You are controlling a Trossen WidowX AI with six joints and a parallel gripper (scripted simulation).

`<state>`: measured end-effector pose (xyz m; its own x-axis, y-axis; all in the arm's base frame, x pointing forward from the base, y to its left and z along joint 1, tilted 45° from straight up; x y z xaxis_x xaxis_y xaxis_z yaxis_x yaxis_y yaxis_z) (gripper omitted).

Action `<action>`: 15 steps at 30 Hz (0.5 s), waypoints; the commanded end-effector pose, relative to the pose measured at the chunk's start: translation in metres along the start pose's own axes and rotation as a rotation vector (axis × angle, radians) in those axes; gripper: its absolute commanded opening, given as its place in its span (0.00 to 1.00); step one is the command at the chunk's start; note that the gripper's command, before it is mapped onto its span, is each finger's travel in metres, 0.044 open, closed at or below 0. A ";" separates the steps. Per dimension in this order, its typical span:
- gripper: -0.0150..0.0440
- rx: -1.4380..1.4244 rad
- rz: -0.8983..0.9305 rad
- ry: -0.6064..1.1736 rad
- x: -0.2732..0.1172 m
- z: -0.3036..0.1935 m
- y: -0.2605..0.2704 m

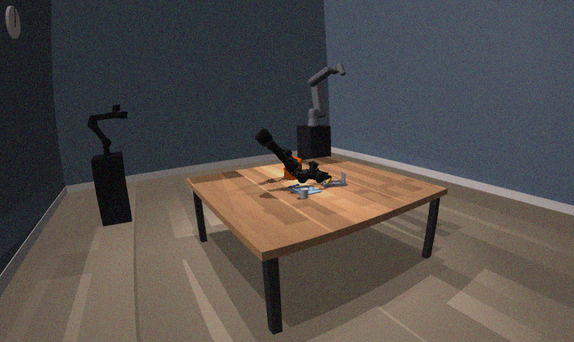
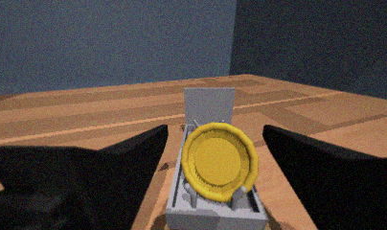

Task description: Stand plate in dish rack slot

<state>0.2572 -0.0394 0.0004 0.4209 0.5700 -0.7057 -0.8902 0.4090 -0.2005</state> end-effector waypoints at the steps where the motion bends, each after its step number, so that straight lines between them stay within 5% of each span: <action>1: 0.93 0.002 0.008 0.002 -0.003 0.043 0.001; 5: 0.93 0.018 0.010 -0.007 -0.008 0.091 0.011; 15: 0.93 0.061 0.022 0.019 -0.007 0.102 0.004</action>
<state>0.2663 0.0264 0.0696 0.4056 0.5796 -0.7068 -0.8923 0.4188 -0.1685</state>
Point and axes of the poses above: the point midway between the two fingers, 35 mm back from their tips, its own x axis out along the fingers, its own y axis across the jaws, z = x × y, the point moved 8 cm from there along -x, back along the fingers, and after that the axes turned 9 degrees about x, right-handed, at the moved point
